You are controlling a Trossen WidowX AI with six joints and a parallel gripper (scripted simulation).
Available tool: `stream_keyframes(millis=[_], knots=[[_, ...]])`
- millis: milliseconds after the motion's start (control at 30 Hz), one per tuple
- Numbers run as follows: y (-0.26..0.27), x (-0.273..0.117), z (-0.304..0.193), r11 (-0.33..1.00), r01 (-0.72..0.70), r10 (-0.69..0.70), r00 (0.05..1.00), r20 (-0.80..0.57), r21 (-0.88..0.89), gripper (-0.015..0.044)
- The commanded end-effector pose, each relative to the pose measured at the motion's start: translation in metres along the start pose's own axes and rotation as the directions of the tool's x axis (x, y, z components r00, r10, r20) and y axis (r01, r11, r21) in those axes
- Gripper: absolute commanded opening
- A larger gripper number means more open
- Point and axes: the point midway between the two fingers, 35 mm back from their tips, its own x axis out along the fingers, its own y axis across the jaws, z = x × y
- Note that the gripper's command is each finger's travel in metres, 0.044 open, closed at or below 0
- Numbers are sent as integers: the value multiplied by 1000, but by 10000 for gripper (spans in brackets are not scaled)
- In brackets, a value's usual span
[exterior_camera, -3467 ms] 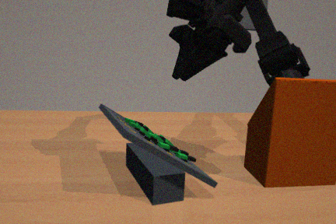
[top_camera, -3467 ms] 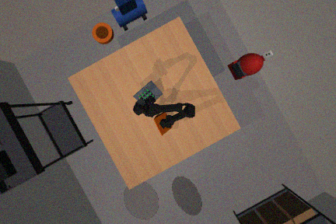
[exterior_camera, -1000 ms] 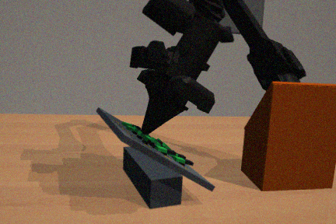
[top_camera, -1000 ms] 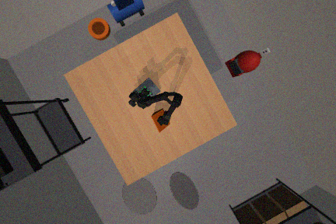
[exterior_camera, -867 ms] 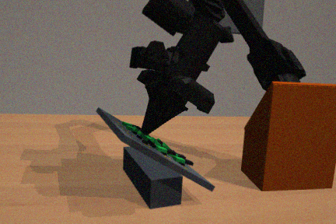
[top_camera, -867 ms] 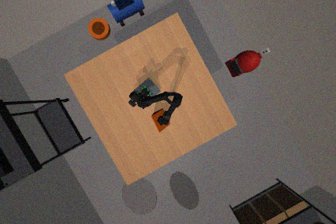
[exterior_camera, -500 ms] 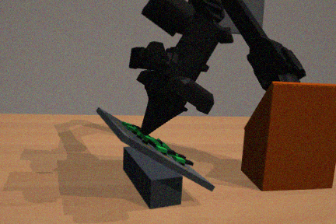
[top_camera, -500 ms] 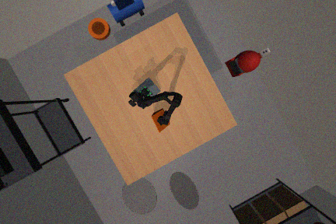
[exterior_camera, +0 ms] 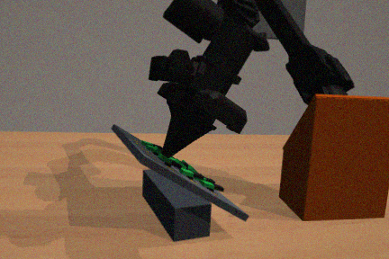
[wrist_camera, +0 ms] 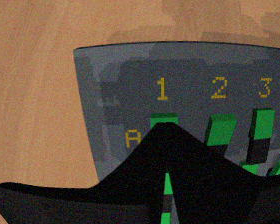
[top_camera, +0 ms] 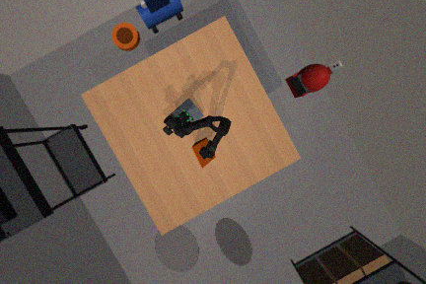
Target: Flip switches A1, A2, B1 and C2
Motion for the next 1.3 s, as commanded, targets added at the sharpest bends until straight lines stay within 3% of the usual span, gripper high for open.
stream_keyframes(millis=[0,100,300,733,900,1267], knots=[[0,1,-1,1000,-3,3,1000,-2,-5,0],[0,-2,0,1000,-1,1,1000,0,0,0],[1,-64,-3,1000,-6,6,1000,23,-5,0],[-30,-64,-3,1000,-5,5,1000,22,-6,0],[-30,-31,-1,1000,-3,3,1000,-1,-6,0],[-30,-19,-1,1000,-2,2,1000,-2,-6,0]])
